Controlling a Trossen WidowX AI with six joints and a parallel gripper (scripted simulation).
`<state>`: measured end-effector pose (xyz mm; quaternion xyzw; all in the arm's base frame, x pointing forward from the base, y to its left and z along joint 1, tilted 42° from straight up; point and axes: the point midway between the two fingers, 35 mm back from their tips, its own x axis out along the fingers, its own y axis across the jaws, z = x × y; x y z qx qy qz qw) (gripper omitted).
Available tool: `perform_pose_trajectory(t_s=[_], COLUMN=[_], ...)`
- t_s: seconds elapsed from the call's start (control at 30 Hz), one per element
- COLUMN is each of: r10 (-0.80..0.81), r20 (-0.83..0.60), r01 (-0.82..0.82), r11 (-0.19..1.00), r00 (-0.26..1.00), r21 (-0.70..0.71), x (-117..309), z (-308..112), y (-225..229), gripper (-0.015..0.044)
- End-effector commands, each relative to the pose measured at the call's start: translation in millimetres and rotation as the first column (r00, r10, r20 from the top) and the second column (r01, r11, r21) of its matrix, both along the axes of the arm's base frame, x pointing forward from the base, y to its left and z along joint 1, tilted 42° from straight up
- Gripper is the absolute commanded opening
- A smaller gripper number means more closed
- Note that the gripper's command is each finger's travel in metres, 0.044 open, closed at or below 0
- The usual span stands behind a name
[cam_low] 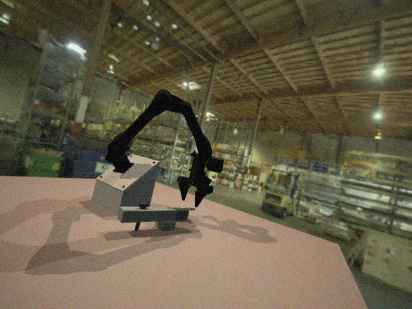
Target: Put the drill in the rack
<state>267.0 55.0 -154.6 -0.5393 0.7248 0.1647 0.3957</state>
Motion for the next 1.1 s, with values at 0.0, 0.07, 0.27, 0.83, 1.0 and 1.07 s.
perform_pose_trajectory(t_s=[0.0,0.07,0.27,0.83,1.0,1.07], r10=[-0.002,-0.002,-0.037,-0.503,-0.575,-0.592], r20=[0.011,0.011,0.063,0.707,0.786,0.798], r01=[0.001,0.001,0.035,0.391,0.426,0.428], r11=[1.000,1.000,0.999,0.857,0.784,0.754], r00=[1.000,1.000,0.997,0.497,0.227,0.112], r21=[0.009,0.009,0.019,0.335,0.451,0.498], x=[6,8,17,174,204,213], z=[12,15,15,134,185,207], y=[13,17,10,-49,-83,-98], gripper=[0.0440,0.0440,0.0440,0.0440,0.0440,0.0440])
